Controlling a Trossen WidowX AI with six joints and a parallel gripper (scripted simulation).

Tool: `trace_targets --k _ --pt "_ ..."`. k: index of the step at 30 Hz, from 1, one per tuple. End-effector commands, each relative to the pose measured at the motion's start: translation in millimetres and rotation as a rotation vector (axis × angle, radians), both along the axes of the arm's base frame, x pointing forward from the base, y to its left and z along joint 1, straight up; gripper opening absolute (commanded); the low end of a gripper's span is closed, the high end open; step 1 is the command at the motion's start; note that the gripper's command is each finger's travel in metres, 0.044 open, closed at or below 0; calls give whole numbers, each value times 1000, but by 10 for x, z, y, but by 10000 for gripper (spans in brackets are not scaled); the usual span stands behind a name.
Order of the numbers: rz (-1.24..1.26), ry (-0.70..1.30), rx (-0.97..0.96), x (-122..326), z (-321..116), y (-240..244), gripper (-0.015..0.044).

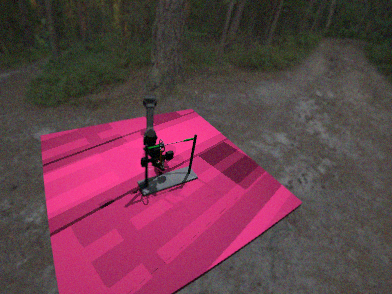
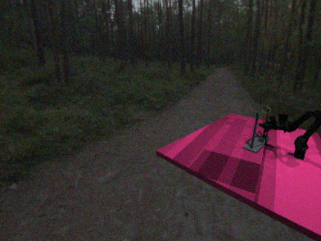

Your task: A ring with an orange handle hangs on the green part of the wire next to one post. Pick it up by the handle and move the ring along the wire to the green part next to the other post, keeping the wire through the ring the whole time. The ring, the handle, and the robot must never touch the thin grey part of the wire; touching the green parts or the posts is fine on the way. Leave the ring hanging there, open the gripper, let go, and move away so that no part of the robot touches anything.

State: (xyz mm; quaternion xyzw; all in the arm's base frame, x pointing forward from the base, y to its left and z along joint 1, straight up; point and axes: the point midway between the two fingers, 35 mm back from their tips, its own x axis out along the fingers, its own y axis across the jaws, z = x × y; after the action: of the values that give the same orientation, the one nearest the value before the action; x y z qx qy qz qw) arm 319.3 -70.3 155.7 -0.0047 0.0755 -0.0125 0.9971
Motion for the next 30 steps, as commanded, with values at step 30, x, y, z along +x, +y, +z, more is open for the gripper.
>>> trace_targets --k 30 --pt "-27 2 42 12 -9 371 -150"
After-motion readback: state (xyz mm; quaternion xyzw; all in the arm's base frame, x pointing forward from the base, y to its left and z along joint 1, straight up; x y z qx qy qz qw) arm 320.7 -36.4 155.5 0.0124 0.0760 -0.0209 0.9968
